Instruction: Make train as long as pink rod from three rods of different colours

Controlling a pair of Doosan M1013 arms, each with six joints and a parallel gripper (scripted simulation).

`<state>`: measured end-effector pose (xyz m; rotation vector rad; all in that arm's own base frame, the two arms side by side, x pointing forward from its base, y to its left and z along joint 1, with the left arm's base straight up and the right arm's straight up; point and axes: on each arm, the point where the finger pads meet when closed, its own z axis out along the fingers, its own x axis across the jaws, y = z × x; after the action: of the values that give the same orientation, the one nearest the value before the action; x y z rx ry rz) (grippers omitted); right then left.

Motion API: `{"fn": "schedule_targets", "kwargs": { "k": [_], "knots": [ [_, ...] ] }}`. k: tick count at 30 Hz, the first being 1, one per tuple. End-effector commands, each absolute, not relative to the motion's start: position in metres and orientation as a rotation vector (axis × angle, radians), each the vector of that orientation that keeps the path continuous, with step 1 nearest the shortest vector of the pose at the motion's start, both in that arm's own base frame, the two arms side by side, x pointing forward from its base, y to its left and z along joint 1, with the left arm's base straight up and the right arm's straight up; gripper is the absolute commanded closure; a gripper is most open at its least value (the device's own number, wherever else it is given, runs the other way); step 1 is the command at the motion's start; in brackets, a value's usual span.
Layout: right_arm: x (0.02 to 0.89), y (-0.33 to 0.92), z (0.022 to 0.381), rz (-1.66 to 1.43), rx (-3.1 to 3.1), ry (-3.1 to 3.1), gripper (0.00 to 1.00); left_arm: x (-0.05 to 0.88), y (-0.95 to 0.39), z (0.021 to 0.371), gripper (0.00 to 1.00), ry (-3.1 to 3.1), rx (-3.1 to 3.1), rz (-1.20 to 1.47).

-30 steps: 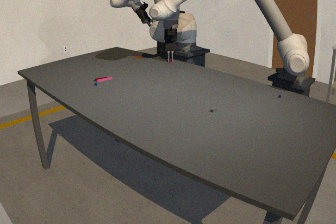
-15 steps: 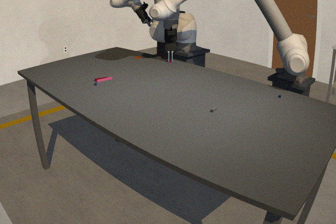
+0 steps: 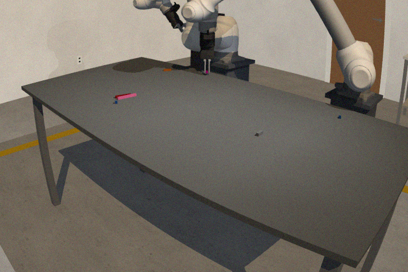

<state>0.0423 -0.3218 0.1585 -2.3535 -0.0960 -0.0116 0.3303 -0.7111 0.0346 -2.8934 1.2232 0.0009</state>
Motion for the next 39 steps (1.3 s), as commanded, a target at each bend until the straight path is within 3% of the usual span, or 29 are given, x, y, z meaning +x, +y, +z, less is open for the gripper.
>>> {"fn": "schedule_targets", "kwargs": {
  "k": [1, 6, 14, 28, 39],
  "knots": [
    [0.042, -0.322, 0.159, -0.012, -2.354, -0.096, 0.00, 0.331, -0.712, 0.054, 0.76, 1.224, -2.894, -0.002],
    [0.042, -0.322, 0.159, -0.012, -2.354, -0.096, 0.00, 0.331, -0.712, 0.092, 0.76, 1.224, -2.894, -0.002],
    [0.042, -0.322, 0.159, -0.012, -2.354, -0.096, 0.00, 0.331, -0.712, 0.120, 0.76, 1.224, -2.894, -0.002],
    [0.042, -0.322, 0.159, -0.012, -2.354, -0.096, 0.00, 0.334, -0.709, 0.122, 0.76, 1.212, -2.899, -0.002],
    [0.042, -0.322, 0.159, -0.012, -2.354, -0.096, 0.00, 0.418, -0.620, 0.126, 0.76, 0.881, -3.016, -0.002]
  ]
}}
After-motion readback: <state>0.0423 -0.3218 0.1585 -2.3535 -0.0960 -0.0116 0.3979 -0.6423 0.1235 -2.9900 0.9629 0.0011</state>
